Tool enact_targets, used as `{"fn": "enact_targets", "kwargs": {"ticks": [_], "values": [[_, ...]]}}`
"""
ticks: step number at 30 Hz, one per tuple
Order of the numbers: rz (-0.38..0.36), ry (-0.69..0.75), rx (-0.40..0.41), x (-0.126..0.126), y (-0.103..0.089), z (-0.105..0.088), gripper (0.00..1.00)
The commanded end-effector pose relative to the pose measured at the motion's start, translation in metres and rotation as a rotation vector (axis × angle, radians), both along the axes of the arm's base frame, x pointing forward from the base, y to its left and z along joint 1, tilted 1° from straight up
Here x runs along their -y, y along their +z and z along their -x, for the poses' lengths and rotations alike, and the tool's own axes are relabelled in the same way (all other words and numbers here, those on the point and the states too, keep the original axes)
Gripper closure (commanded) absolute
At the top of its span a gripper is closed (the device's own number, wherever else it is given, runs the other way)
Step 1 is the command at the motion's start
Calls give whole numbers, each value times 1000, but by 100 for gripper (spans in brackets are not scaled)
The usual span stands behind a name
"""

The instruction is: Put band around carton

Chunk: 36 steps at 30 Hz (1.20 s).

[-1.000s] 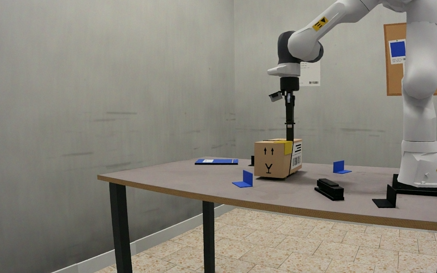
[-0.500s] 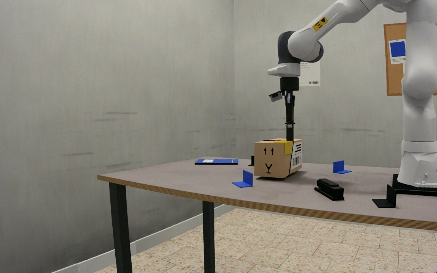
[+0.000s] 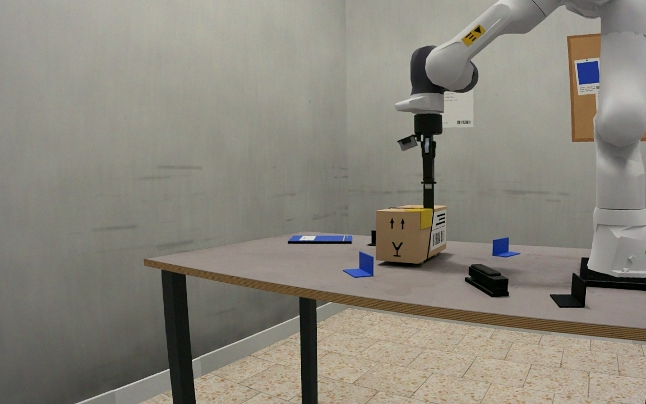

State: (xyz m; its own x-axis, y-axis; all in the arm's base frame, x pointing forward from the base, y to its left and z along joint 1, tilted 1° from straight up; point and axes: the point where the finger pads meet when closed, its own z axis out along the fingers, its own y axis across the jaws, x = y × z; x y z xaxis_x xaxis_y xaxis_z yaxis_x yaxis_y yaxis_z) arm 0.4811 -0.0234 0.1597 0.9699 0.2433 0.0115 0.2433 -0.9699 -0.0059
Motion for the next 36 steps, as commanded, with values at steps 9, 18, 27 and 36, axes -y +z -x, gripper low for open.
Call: {"fn": "enact_targets", "kwargs": {"ticks": [9, 18, 27, 36], "values": [[-2, 3, -1, 0, -1, 0, 90], [-2, 3, -1, 0, 1, 0, 90], [-2, 3, -1, 0, 8, 1, 90], [-2, 3, -1, 0, 16, 1, 90]]}}
